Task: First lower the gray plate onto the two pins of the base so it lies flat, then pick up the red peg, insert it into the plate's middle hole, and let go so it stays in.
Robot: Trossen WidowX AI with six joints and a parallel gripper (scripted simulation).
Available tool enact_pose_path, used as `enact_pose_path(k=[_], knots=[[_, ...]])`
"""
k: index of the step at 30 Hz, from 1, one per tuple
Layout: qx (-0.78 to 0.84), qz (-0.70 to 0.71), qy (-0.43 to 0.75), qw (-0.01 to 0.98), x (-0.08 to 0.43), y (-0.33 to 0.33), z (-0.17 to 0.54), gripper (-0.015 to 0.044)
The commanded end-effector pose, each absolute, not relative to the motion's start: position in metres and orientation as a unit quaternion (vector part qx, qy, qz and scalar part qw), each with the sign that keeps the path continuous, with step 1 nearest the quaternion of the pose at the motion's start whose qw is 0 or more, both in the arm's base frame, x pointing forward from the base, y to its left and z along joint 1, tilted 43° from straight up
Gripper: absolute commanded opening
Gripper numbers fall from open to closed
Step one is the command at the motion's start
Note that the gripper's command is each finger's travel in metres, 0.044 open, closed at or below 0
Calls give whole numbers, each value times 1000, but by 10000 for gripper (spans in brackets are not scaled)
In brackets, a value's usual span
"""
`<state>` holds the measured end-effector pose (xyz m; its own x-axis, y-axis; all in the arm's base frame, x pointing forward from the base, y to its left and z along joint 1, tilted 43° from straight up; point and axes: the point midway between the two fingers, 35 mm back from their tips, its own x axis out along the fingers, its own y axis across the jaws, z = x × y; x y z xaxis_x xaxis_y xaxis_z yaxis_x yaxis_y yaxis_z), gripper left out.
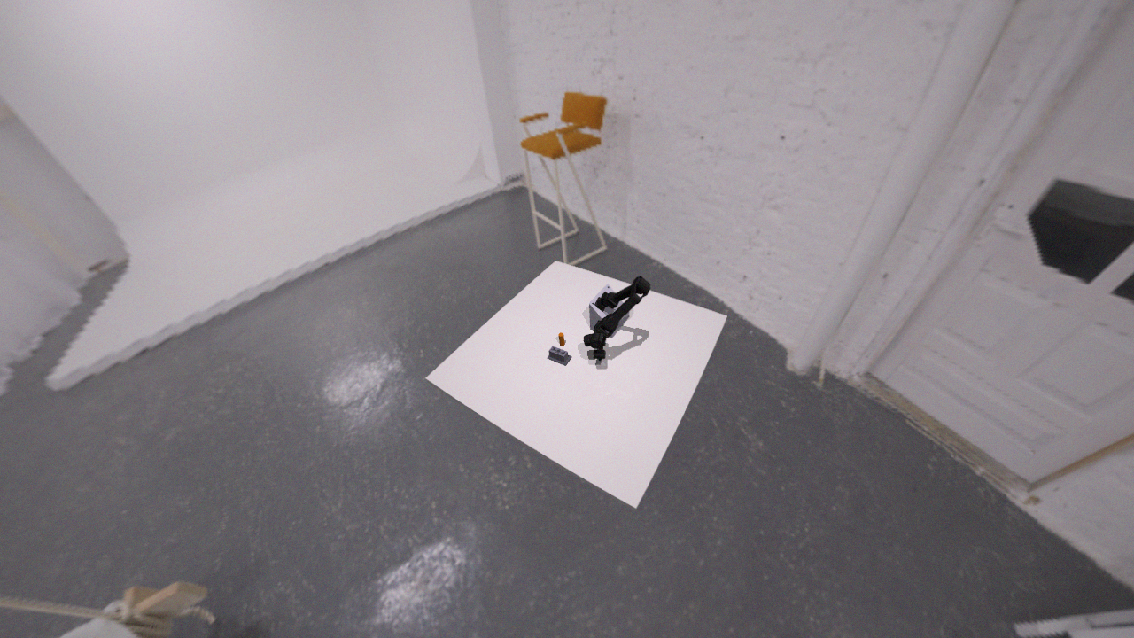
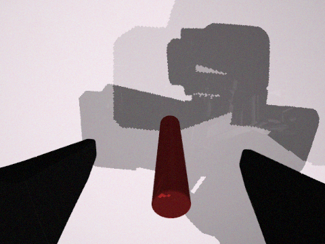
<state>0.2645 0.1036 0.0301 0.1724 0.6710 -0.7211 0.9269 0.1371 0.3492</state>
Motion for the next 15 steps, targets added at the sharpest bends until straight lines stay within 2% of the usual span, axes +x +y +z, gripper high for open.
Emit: enact_pose_path(k=[1, 10, 15], knots=[[640, -155, 625, 421, 264, 104, 29, 282], [640, -155, 625, 421, 264, 104, 29, 46], [640, -155, 625, 421, 264, 104, 29, 13]])
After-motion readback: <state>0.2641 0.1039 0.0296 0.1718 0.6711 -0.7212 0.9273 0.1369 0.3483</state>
